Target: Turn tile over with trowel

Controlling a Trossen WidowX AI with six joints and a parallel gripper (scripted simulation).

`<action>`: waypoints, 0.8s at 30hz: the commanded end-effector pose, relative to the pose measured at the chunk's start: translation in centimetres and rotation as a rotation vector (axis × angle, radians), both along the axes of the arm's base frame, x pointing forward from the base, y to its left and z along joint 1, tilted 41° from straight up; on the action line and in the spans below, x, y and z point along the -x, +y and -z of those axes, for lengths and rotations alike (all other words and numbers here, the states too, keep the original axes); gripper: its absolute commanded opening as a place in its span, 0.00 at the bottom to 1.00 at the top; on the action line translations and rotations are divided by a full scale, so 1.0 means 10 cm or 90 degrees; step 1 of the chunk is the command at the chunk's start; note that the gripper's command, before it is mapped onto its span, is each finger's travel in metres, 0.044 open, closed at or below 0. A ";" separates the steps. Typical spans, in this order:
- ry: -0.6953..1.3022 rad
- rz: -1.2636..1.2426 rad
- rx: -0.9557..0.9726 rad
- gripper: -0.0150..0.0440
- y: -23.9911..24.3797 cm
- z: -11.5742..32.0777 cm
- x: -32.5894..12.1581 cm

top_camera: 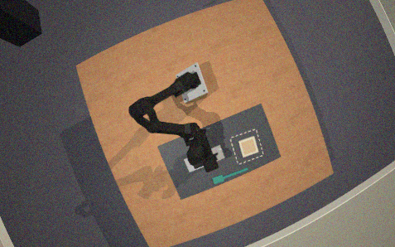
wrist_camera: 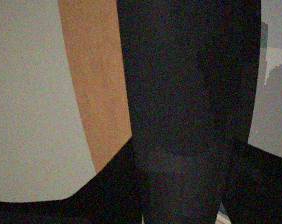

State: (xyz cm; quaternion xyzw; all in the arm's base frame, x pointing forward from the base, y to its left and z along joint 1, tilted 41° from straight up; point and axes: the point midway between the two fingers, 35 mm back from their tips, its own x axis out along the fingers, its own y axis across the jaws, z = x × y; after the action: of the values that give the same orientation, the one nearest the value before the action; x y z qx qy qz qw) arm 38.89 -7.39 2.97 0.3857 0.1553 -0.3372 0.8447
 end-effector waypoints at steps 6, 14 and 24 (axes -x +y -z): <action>0.025 -0.037 -0.002 0.25 -0.36 -0.16 0.32; 0.038 -0.064 -0.001 0.25 -0.59 -0.25 0.64; 0.041 -0.083 0.001 0.25 -0.70 -0.29 0.87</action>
State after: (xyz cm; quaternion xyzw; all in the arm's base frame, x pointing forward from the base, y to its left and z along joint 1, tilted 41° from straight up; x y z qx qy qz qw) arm 30.44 -14.51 5.58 0.3655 0.2060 -0.3051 0.8549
